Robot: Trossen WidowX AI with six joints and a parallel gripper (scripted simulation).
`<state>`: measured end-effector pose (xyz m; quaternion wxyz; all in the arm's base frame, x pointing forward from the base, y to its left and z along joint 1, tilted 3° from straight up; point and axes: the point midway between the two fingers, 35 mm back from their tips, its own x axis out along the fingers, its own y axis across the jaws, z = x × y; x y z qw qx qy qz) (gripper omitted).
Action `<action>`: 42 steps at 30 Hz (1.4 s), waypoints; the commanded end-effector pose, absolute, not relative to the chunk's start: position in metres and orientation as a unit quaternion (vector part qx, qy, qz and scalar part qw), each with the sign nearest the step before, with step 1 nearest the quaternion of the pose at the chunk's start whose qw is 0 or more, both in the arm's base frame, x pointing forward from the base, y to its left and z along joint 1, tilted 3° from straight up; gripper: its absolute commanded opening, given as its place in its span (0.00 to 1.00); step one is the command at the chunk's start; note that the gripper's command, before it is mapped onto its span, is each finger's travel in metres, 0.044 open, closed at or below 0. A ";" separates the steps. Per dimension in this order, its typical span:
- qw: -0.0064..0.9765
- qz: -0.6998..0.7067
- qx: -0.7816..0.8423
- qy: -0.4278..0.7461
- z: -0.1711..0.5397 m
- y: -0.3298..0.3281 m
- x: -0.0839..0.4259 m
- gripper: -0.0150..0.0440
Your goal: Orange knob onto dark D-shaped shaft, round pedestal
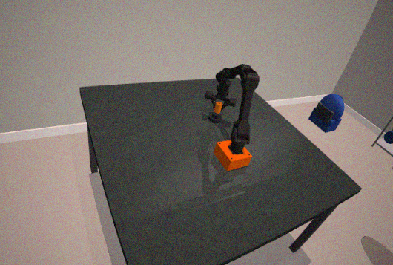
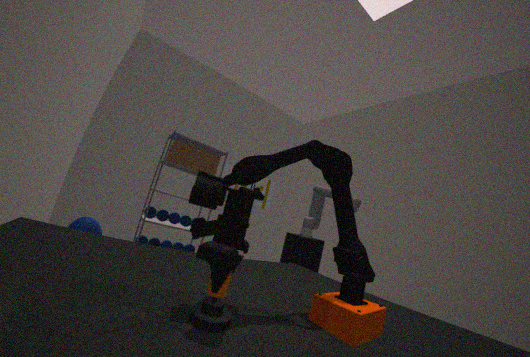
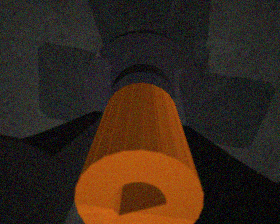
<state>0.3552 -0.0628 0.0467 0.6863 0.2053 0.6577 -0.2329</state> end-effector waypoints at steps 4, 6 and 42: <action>0.691 -0.225 0.198 0.658 0.046 -0.062 0.357 0.25; 0.691 -0.225 0.198 0.658 0.046 -0.062 0.357 0.25; 0.682 -0.251 0.225 0.649 0.050 -0.063 0.355 0.25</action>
